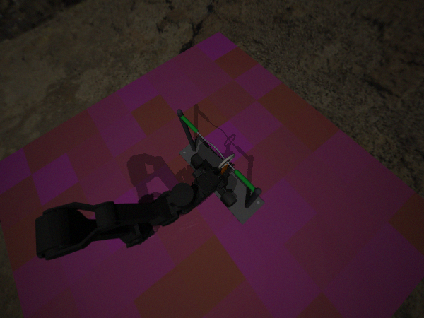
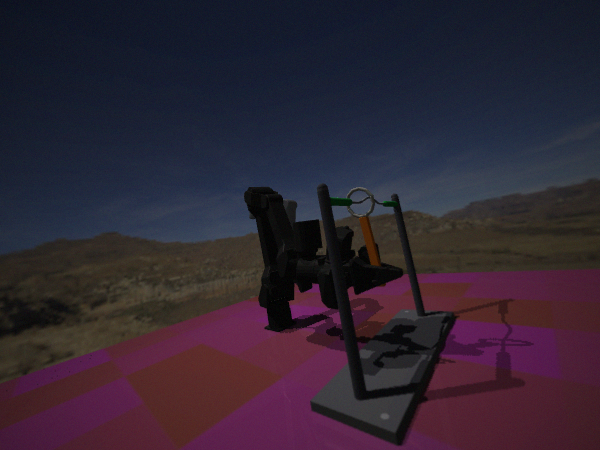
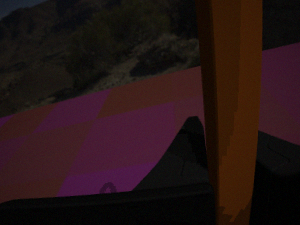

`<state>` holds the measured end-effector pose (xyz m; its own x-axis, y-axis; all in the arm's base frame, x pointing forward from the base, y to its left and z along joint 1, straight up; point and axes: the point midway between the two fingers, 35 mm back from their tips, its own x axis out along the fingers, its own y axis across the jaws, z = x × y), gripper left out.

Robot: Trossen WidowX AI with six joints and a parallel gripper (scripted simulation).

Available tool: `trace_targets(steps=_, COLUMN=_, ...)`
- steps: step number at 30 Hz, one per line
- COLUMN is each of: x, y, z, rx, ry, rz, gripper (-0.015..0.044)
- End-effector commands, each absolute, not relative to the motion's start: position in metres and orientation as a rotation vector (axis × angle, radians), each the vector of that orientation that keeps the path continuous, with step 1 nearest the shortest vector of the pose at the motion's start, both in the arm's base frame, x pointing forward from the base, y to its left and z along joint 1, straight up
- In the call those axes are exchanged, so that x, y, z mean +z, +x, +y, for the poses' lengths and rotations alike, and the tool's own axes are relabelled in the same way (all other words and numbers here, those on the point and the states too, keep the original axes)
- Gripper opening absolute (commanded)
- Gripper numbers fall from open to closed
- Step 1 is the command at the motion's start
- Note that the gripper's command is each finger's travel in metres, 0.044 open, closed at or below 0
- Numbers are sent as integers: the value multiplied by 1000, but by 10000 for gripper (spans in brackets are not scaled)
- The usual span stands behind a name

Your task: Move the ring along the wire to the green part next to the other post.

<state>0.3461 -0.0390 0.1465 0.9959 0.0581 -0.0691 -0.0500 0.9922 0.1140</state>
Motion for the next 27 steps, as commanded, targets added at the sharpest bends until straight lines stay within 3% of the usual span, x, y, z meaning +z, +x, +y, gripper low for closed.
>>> trace_targets(steps=1, x=148, y=345, z=-30, rx=43, ry=158, rz=71, gripper=-150)
trace_targets(steps=27, x=157, y=346, z=-2, rx=38, ry=183, rz=67, gripper=-150)
